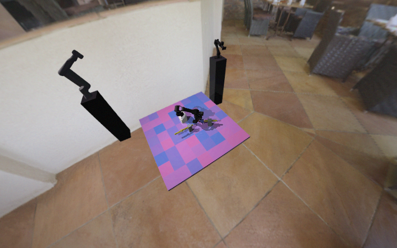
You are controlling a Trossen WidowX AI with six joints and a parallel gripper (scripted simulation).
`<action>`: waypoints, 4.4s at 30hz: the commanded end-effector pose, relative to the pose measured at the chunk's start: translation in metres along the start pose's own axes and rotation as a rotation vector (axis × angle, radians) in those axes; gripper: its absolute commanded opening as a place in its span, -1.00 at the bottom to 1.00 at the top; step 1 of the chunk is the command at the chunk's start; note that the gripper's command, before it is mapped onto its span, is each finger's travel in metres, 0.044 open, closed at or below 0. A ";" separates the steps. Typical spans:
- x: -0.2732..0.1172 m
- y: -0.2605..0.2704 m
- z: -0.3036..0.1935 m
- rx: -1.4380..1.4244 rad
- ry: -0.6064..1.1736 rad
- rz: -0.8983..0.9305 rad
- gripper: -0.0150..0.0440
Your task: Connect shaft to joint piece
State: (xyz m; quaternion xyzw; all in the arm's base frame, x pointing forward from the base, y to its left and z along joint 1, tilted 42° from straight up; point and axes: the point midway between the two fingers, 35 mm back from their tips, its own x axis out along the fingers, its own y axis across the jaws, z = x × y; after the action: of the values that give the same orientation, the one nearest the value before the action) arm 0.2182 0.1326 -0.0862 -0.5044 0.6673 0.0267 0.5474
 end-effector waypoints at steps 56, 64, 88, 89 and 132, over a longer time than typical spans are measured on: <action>0.013 -0.028 0.008 -0.635 -0.252 0.074 -0.49; 0.013 -0.029 0.008 -0.636 -0.253 0.075 -0.49; 0.013 -0.028 0.008 -0.632 -0.251 0.075 -0.49; 0.013 -0.028 0.008 -0.632 -0.251 0.075 -0.40; -0.007 -0.025 0.008 -0.638 0.108 -0.018 1.00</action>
State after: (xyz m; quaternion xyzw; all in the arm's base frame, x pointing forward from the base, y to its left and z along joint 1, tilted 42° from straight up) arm 0.2406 0.1258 -0.0759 -0.6431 0.6358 0.2378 0.3544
